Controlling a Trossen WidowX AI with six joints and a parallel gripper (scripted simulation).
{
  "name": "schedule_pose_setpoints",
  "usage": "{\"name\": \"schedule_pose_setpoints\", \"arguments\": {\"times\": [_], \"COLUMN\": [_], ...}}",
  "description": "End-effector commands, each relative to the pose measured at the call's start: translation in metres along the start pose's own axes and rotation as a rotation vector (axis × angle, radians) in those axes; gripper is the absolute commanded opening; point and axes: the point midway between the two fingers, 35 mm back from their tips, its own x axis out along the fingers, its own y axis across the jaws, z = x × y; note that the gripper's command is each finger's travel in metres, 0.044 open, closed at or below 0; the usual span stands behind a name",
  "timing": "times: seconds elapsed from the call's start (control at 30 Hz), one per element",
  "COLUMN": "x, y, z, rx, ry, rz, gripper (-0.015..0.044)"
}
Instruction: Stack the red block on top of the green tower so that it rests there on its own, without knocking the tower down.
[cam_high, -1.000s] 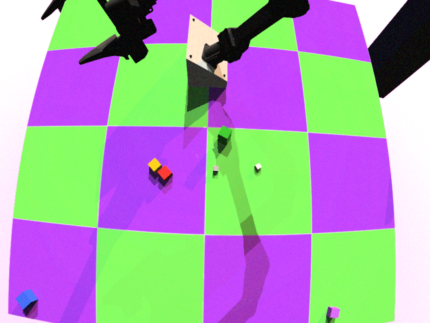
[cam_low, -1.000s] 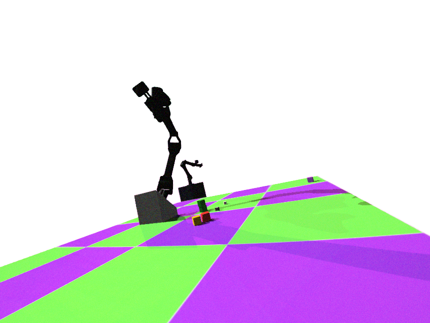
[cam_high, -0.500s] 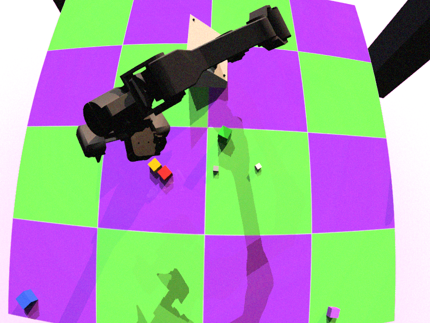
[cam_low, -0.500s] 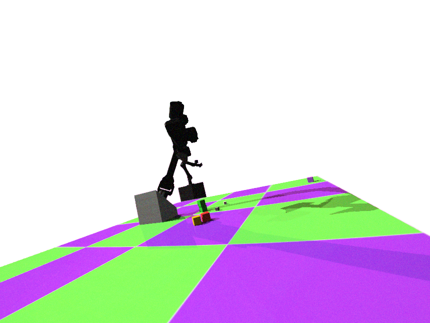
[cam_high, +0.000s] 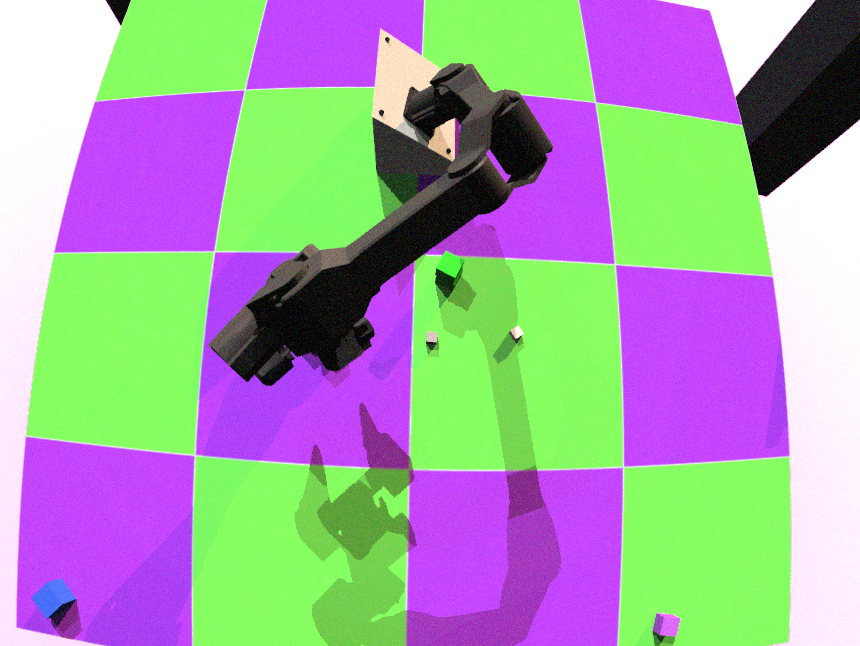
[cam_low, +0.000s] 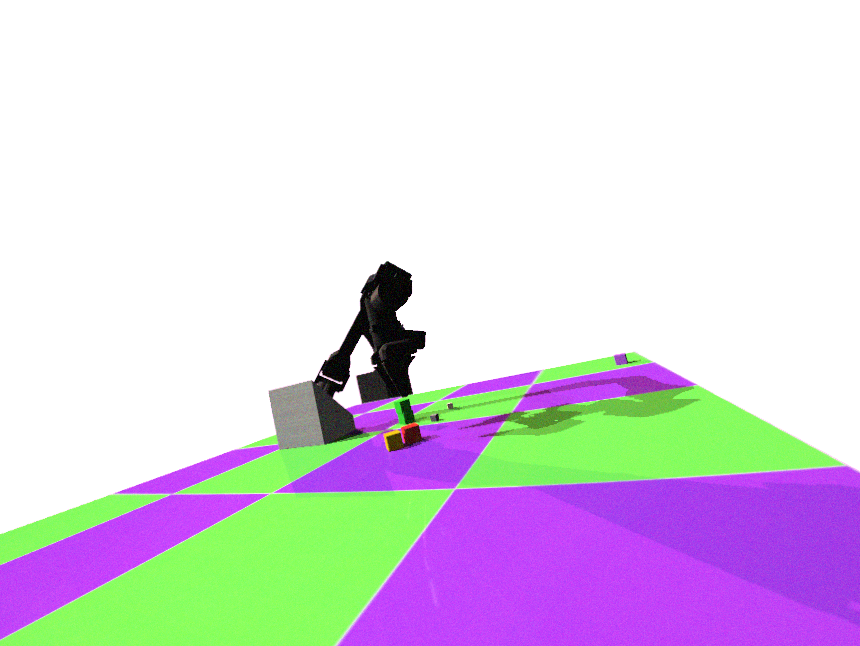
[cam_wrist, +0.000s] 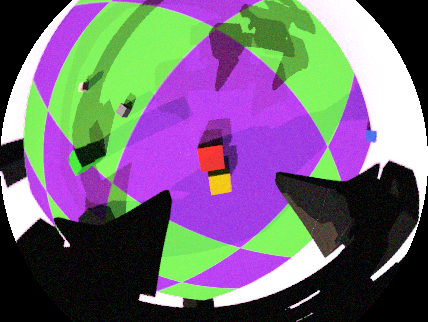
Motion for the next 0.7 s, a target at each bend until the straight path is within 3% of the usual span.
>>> {"name": "schedule_pose_setpoints", "arguments": {"times": [0.0,0.13,0.33,0.67], "x": [0.001,0.008,0.046,0.052], "y": [0.004,0.004,0.005,0.006], "z": [0.003,0.003,0.005,0.006], "rx": [-0.005,-0.005,-0.005,-0.005], "ry": [-0.008,-0.008,-0.009,-0.009], "rz": [0.015,0.015,0.016,0.016], "gripper": [0.0440,0.0440,0.0440,0.0440]}}
